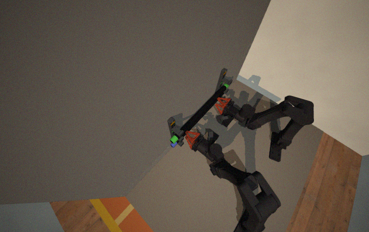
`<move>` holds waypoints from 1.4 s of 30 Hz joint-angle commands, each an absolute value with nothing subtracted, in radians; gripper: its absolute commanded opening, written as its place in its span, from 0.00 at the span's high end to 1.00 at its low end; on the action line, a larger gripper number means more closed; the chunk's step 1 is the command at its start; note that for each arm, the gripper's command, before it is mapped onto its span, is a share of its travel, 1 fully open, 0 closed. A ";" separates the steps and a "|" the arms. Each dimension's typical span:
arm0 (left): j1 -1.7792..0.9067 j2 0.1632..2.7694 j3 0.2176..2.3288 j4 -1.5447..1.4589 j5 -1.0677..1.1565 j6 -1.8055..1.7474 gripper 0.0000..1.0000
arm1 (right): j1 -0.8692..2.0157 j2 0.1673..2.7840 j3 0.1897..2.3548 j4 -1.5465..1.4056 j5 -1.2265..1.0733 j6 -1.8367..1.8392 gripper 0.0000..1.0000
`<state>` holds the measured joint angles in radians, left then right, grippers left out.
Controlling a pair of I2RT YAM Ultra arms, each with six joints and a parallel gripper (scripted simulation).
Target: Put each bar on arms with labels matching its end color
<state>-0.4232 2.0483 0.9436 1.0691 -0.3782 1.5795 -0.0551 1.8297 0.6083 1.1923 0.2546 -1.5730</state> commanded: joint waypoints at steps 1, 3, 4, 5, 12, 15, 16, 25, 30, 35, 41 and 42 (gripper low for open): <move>-0.433 2.012 0.919 1.094 -0.387 1.576 0.30 | -0.052 1.794 0.583 1.209 0.263 -1.570 0.30; -0.433 2.012 0.919 1.094 -0.387 1.576 0.30 | -0.052 1.794 0.583 1.209 0.263 -1.570 0.30; -0.435 2.009 0.913 1.097 -0.388 1.576 0.30 | -0.051 1.790 0.578 1.210 0.264 -1.570 0.30; -0.436 2.006 0.909 1.099 -0.389 1.576 0.30 | -0.050 1.786 0.573 1.212 0.265 -1.570 0.30; -0.445 1.984 0.873 1.113 -0.398 1.576 0.30 | -0.042 1.762 0.540 1.221 0.273 -1.570 0.30; -0.449 1.975 0.857 1.119 -0.402 1.576 0.30 | -0.039 1.751 0.526 1.225 0.276 -1.570 0.30; -0.450 1.972 0.852 1.121 -0.403 1.576 0.30 | -0.038 1.748 0.521 1.226 0.277 -1.570 0.30; -0.460 1.951 0.817 1.135 -0.413 1.576 0.30 | -0.029 1.722 0.488 1.234 0.286 -1.570 0.30; -0.467 1.935 0.792 1.144 -0.420 1.576 0.30 | -0.022 1.704 0.464 1.239 0.293 -1.570 0.30; -0.475 1.920 0.768 1.153 -0.428 1.576 0.30 | -0.015 1.685 0.441 1.243 0.300 -1.570 0.30; -0.481 1.908 0.748 1.160 -0.434 1.576 0.30 | -0.009 1.670 0.422 1.247 0.306 -1.570 0.30; -0.483 1.905 0.743 1.162 -0.435 1.576 0.30 | -0.008 1.666 0.418 1.247 0.307 -1.570 0.30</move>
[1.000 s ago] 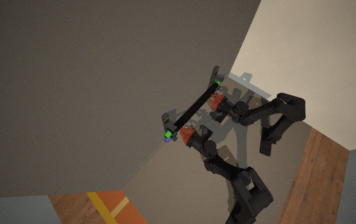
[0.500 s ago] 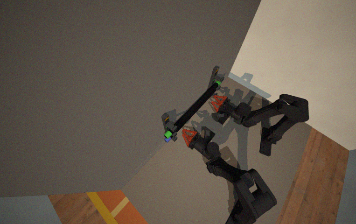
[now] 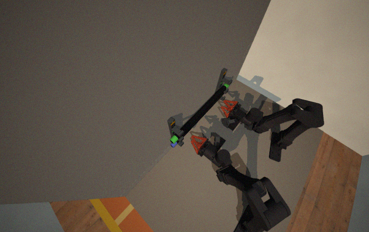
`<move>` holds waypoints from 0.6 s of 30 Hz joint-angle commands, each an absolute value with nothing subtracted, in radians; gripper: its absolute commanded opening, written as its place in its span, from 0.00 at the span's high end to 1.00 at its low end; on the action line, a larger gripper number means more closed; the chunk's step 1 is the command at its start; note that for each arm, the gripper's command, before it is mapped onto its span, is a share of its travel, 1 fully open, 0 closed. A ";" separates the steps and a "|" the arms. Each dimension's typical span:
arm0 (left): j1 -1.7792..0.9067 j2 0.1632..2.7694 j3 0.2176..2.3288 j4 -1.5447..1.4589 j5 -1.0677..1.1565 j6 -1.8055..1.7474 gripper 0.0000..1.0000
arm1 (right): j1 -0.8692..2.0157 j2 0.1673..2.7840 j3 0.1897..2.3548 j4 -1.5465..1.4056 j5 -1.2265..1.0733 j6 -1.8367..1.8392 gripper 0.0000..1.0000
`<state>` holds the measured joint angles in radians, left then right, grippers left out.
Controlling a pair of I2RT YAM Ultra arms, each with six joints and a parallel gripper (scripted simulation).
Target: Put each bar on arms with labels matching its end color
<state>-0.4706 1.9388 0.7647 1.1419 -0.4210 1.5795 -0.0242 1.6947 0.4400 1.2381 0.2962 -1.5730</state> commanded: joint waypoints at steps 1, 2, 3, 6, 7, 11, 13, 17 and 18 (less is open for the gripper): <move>-0.484 1.901 0.739 1.164 -0.437 1.576 0.30 | -0.007 1.662 0.413 1.248 0.308 -1.570 0.30; -0.486 1.898 0.734 1.166 -0.439 1.576 0.30 | -0.005 1.658 0.409 1.249 0.310 -1.570 0.30; -0.487 1.895 0.729 1.167 -0.440 1.576 0.30 | -0.004 1.654 0.404 1.249 0.312 -1.570 0.30; -0.492 1.886 0.715 1.172 -0.445 1.576 0.30 | 0.001 1.643 0.390 1.251 0.316 -1.570 0.30; -0.494 1.883 0.710 1.174 -0.447 1.576 0.30 | 0.003 1.639 0.386 1.252 0.318 -1.570 0.30; -0.499 1.874 0.696 1.179 -0.452 1.576 0.30 | 0.008 1.627 0.372 1.253 0.323 -1.570 0.30; -0.500 1.873 0.694 1.179 -0.452 1.576 0.29 | 0.008 1.625 0.371 1.253 0.323 -1.570 0.29; -0.501 1.871 0.692 1.180 -0.453 1.576 0.27 | 0.009 1.622 0.369 1.253 0.324 -1.570 0.27; -0.501 1.870 0.691 1.181 -0.454 1.576 0.27 | 0.010 1.622 0.368 1.253 0.325 -1.570 0.27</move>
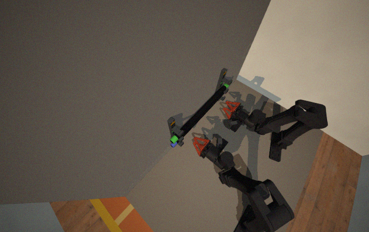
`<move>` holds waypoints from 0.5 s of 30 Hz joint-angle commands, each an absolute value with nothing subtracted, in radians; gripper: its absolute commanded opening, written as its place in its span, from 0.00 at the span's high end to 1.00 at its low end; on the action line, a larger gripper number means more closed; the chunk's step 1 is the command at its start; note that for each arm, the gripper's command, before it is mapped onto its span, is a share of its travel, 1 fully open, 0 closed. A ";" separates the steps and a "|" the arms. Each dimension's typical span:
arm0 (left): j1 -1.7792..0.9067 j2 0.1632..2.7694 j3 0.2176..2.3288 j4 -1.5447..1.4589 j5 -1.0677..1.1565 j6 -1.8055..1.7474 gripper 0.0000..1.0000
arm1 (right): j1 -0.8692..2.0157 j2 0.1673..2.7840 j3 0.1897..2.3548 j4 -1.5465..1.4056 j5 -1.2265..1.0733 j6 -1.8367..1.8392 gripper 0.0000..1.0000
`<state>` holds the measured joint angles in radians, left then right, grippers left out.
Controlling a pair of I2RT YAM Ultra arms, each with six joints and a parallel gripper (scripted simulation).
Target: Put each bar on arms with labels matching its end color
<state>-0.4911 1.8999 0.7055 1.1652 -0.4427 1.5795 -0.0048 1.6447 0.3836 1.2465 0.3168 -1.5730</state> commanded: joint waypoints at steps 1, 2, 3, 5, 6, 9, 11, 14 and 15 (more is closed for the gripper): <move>-0.501 1.870 0.690 1.181 -0.454 1.576 0.26 | 0.010 1.621 0.367 1.253 0.325 -1.570 0.26; -0.501 1.870 0.690 1.181 -0.454 1.576 0.26 | 0.010 1.621 0.367 1.253 0.325 -1.570 0.26; -0.501 1.869 0.689 1.181 -0.454 1.576 0.25 | 0.010 1.620 0.366 1.253 0.325 -1.570 0.25; -0.502 1.868 0.688 1.182 -0.455 1.576 0.24 | 0.011 1.619 0.365 1.253 0.326 -1.570 0.24; -0.502 1.868 0.687 1.182 -0.455 1.576 0.24 | 0.011 1.618 0.364 1.253 0.326 -1.570 0.24; -0.503 1.867 0.685 1.183 -0.456 1.576 0.22 | 0.012 1.617 0.363 1.253 0.327 -1.570 0.22; -0.503 1.867 0.685 1.183 -0.456 1.576 0.22 | 0.012 1.617 0.363 1.253 0.327 -1.570 0.22; -0.504 1.865 0.683 1.183 -0.456 1.576 0.21 | 0.012 1.615 0.361 1.253 0.327 -1.570 0.21; -0.504 1.865 0.683 1.184 -0.457 1.576 0.20 | 0.012 1.615 0.360 1.253 0.328 -1.570 0.20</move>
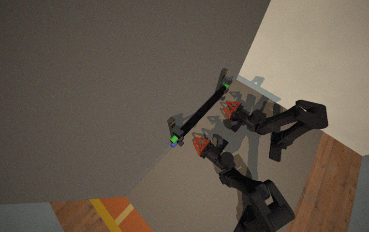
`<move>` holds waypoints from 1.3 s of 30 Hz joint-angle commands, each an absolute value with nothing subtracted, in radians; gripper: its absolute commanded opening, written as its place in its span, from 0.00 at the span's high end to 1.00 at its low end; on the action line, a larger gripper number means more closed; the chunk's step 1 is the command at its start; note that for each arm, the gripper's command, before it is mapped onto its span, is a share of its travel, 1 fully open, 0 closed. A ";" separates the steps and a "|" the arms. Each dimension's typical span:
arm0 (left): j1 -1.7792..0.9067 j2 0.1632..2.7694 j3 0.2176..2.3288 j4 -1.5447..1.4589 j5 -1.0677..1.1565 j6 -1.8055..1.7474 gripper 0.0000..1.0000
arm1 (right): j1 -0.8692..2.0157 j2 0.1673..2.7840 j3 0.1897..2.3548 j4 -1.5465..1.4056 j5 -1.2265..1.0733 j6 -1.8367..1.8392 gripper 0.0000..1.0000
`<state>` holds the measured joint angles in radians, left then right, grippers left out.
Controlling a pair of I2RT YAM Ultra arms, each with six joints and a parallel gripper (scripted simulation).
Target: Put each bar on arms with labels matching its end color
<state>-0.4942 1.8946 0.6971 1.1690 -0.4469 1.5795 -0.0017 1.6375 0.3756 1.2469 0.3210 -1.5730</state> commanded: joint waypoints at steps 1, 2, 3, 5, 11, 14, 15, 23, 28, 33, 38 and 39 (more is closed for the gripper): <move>-0.504 1.865 0.682 1.184 -0.457 1.576 0.20 | 0.013 1.614 0.360 1.253 0.328 -1.570 0.20; -0.504 1.864 0.681 1.184 -0.457 1.576 0.19 | 0.013 1.613 0.359 1.253 0.328 -1.570 0.19; -0.505 1.864 0.681 1.184 -0.457 1.576 0.19 | 0.013 1.613 0.358 1.253 0.328 -1.570 0.18; -0.505 1.863 0.680 1.185 -0.458 1.576 0.18 | 0.014 1.612 0.357 1.254 0.329 -1.570 0.17; -0.506 1.860 0.676 1.186 -0.459 1.576 0.15 | 0.015 1.608 0.354 1.254 0.330 -1.570 0.14; -0.507 1.860 0.675 1.186 -0.459 1.576 0.14 | 0.015 1.608 0.353 1.254 0.330 -1.570 0.14; -0.507 1.860 0.674 1.186 -0.460 1.576 0.14 | 0.016 1.607 0.352 1.254 0.331 -1.570 0.13; -0.509 1.856 0.669 1.188 -0.462 1.576 0.09 | 0.017 1.603 0.348 1.254 0.332 -1.570 0.09; -0.510 1.854 0.666 1.189 -0.463 1.576 0.07 | 0.019 1.600 0.344 1.254 0.334 -1.570 0.07; -0.511 1.853 0.664 1.190 -0.464 1.576 0.05 | 0.019 1.598 0.343 1.254 0.334 -1.570 0.05; -0.512 1.851 0.661 1.191 -0.465 1.576 0.03 | 0.020 1.595 0.340 1.254 0.336 -1.570 0.03; -0.512 1.851 0.661 1.191 -0.465 1.576 0.02 | 0.021 1.595 0.339 1.254 0.336 -1.570 0.02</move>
<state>-0.5026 1.8801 0.6750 1.1767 -0.4549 1.5795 0.0067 1.6176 0.3546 1.2480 0.3290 -1.5730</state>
